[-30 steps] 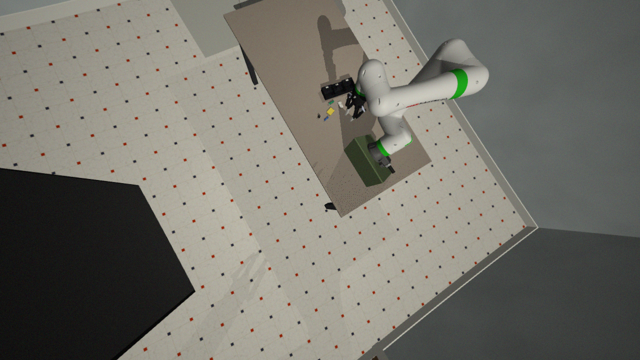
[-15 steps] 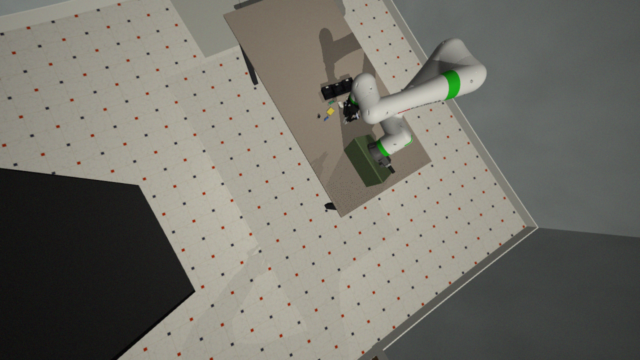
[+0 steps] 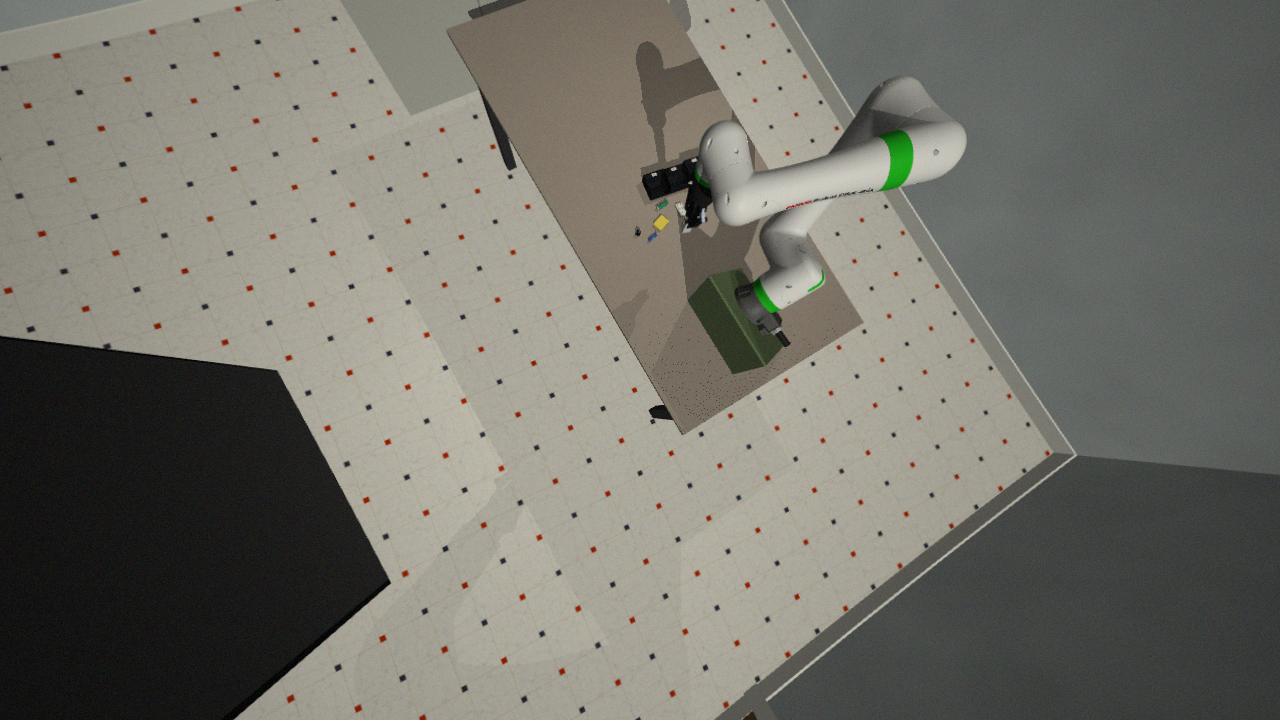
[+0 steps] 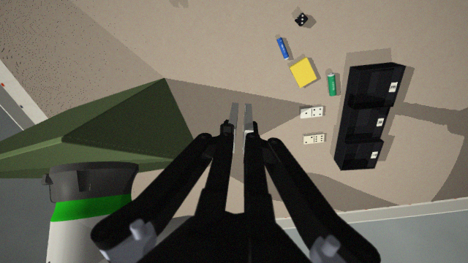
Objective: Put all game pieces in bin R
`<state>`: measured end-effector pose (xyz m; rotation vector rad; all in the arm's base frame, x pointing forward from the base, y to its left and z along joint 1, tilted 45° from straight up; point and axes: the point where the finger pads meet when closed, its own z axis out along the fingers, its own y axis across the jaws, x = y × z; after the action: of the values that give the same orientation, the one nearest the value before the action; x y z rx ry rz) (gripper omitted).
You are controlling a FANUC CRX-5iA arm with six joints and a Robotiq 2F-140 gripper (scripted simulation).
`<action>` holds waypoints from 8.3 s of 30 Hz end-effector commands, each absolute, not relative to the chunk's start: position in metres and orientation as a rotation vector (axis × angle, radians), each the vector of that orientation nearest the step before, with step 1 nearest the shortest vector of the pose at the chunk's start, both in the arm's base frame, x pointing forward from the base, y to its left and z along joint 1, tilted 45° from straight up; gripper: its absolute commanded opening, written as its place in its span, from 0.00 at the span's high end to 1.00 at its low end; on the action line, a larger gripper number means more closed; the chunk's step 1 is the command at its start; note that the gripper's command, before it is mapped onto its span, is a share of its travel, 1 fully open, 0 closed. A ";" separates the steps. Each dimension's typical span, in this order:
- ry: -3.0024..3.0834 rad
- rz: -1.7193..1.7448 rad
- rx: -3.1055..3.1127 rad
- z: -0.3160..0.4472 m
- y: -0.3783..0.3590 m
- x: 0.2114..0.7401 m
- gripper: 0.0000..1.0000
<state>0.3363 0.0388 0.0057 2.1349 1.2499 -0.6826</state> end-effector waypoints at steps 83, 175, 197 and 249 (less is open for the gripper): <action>-0.461 0.029 2.317 0.099 -0.260 0.515 0.95; -0.461 0.029 2.317 0.069 -0.289 0.510 0.95; -0.461 0.029 2.317 0.099 -0.260 0.515 0.95; -0.461 0.029 2.317 0.000 -0.247 0.533 0.95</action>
<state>0.5324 -0.2461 0.0003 2.3165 -0.4607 0.0278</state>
